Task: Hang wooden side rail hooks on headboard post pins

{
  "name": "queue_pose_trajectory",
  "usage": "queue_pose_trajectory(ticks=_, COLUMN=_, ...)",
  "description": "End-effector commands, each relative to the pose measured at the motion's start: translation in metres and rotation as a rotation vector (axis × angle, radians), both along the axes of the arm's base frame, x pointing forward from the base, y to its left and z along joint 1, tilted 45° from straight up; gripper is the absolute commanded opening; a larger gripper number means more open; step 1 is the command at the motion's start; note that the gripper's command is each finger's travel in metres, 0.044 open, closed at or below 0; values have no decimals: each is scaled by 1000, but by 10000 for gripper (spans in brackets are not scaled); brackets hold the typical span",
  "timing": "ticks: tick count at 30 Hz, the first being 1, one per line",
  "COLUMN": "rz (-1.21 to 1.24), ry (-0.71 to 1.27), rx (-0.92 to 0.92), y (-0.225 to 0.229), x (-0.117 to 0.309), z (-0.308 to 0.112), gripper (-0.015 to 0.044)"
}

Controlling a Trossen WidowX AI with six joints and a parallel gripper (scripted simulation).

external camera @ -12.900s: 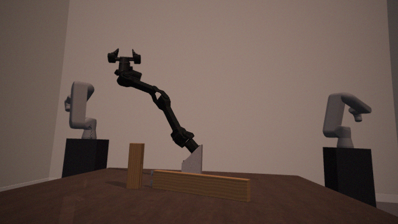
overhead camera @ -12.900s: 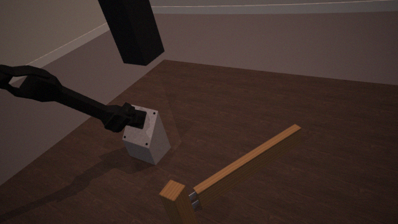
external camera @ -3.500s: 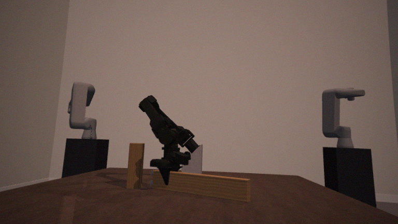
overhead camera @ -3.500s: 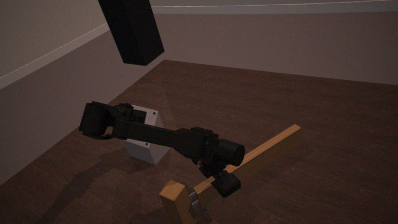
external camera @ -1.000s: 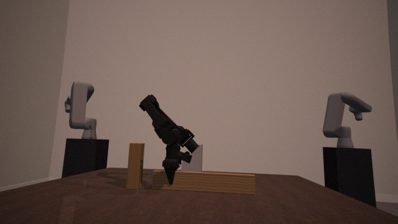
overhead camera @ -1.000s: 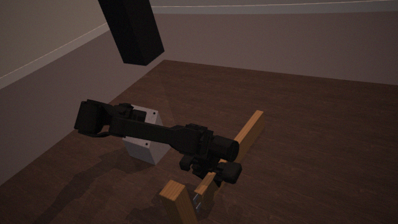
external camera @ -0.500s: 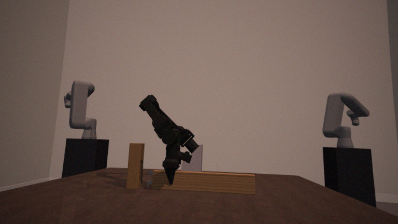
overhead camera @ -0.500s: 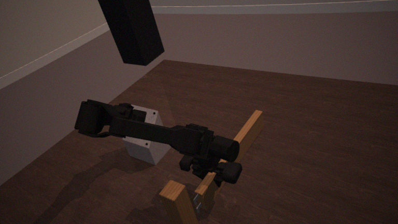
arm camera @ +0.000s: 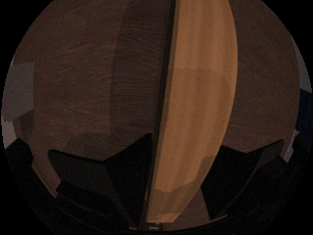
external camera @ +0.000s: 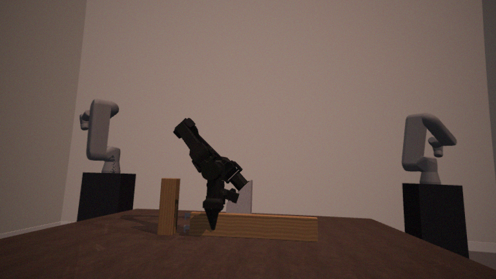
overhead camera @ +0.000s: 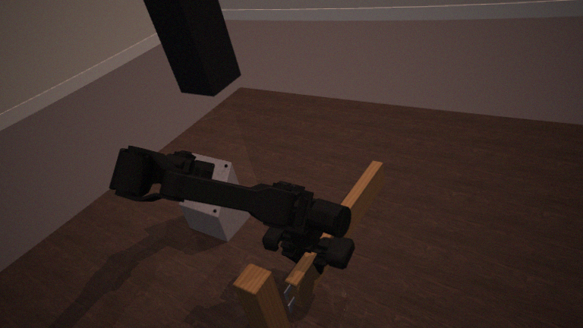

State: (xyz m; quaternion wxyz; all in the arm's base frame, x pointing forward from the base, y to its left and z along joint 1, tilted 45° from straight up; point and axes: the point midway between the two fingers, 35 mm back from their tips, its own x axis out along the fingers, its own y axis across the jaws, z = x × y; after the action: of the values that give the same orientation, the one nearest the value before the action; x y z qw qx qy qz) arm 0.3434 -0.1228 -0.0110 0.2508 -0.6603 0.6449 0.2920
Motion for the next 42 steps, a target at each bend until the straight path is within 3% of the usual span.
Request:
queue_pose_trajectory(ticks=1, rz=18, ry=15, rx=0, y=3, x=0, z=1, gripper=0)
queue_pose_trajectory(ticks=42, rz=18, ry=15, rx=0, y=7, x=0, z=6, gripper=0)
